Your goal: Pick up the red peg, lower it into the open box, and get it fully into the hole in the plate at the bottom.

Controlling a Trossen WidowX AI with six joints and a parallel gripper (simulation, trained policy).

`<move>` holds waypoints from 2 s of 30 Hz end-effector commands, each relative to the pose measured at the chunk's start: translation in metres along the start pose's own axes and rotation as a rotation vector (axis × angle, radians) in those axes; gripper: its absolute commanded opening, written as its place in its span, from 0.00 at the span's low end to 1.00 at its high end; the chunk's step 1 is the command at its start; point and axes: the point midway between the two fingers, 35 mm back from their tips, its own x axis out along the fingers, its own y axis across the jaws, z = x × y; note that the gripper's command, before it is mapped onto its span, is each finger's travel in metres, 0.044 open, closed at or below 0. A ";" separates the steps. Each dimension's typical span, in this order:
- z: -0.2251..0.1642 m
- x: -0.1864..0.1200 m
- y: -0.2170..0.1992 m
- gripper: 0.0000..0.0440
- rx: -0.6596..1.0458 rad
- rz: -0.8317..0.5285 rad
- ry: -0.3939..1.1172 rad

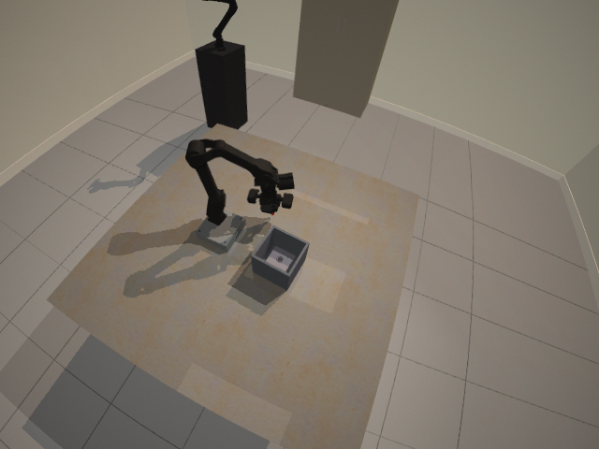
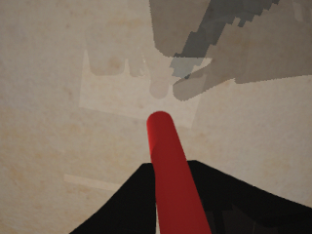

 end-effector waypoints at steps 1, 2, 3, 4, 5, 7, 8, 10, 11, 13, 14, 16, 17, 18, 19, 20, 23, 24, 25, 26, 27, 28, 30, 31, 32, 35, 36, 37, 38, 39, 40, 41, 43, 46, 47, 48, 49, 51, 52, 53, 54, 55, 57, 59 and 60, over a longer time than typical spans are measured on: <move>-0.003 -0.013 0.008 0.00 -0.002 0.039 0.019; -0.004 -0.016 0.010 0.00 -0.003 0.049 0.023; -0.004 -0.020 0.012 0.00 -0.006 0.059 0.026; -0.004 -0.024 0.014 0.00 -0.008 0.070 0.029; -0.004 -0.029 0.016 0.00 -0.011 0.080 0.031; -0.004 -0.037 0.021 0.00 -0.017 0.102 0.033; -0.004 -0.042 0.023 0.00 -0.021 0.113 0.034; -0.003 -0.050 0.027 0.00 -0.028 0.135 0.031; -0.002 -0.055 0.029 0.00 -0.032 0.145 0.029; 0.001 -0.064 0.033 0.00 -0.041 0.166 0.021; 0.003 -0.069 0.035 0.00 -0.045 0.176 0.017; 0.007 -0.080 0.038 0.00 -0.052 0.195 0.008; 0.009 -0.085 0.040 0.00 -0.055 0.205 0.003; 0.011 -0.090 0.041 0.00 -0.057 0.215 -0.002; 0.013 -0.095 0.043 0.00 -0.058 0.225 -0.008; 0.016 -0.100 0.045 0.00 -0.059 0.234 -0.015; 0.025 -0.114 0.050 0.00 -0.058 0.257 -0.040; 0.029 -0.118 0.051 0.00 -0.057 0.262 -0.048; 0.032 -0.122 0.052 0.00 -0.055 0.267 -0.057; 0.036 -0.125 0.054 0.00 -0.053 0.271 -0.066; 0.040 -0.129 0.055 0.00 -0.051 0.275 -0.076; 0.044 -0.132 0.056 0.00 -0.048 0.279 -0.086; 0.052 -0.137 0.057 0.00 -0.040 0.282 -0.104; 0.056 -0.139 0.058 0.00 -0.036 0.283 -0.113; 0.060 -0.141 0.058 0.00 -0.031 0.282 -0.122; 0.073 -0.145 0.058 0.00 -0.017 0.275 -0.146; 0.077 -0.146 0.058 0.00 -0.012 0.272 -0.153; 0.080 -0.147 0.058 0.00 -0.008 0.267 -0.160; 0.084 -0.148 0.058 0.00 -0.003 0.263 -0.166; 0.088 -0.148 0.058 0.00 0.002 0.258 -0.171; 0.092 -0.149 0.058 0.00 0.006 0.252 -0.176; 0.095 -0.149 0.058 0.00 0.010 0.247 -0.180; 0.102 -0.150 0.059 0.00 0.018 0.237 -0.187; 0.113 -0.150 0.060 0.00 0.028 0.222 -0.195; 0.116 -0.150 0.060 0.00 0.032 0.217 -0.196; 0.119 -0.150 0.061 0.00 0.035 0.212 -0.198; 0.122 -0.150 0.061 0.00 0.038 0.208 -0.200; 0.129 -0.150 0.062 0.00 0.044 0.198 -0.202; 0.132 -0.149 0.062 0.00 0.046 0.193 -0.202; 0.135 -0.149 0.063 0.00 0.048 0.189 -0.202; 0.138 -0.148 0.063 0.00 0.051 0.184 -0.202; 0.141 -0.148 0.064 0.00 0.053 0.179 -0.202; 0.146 -0.147 0.065 0.00 0.056 0.170 -0.201; 0.152 -0.145 0.066 0.00 0.058 0.161 -0.199; 0.155 -0.144 0.066 0.00 0.059 0.157 -0.198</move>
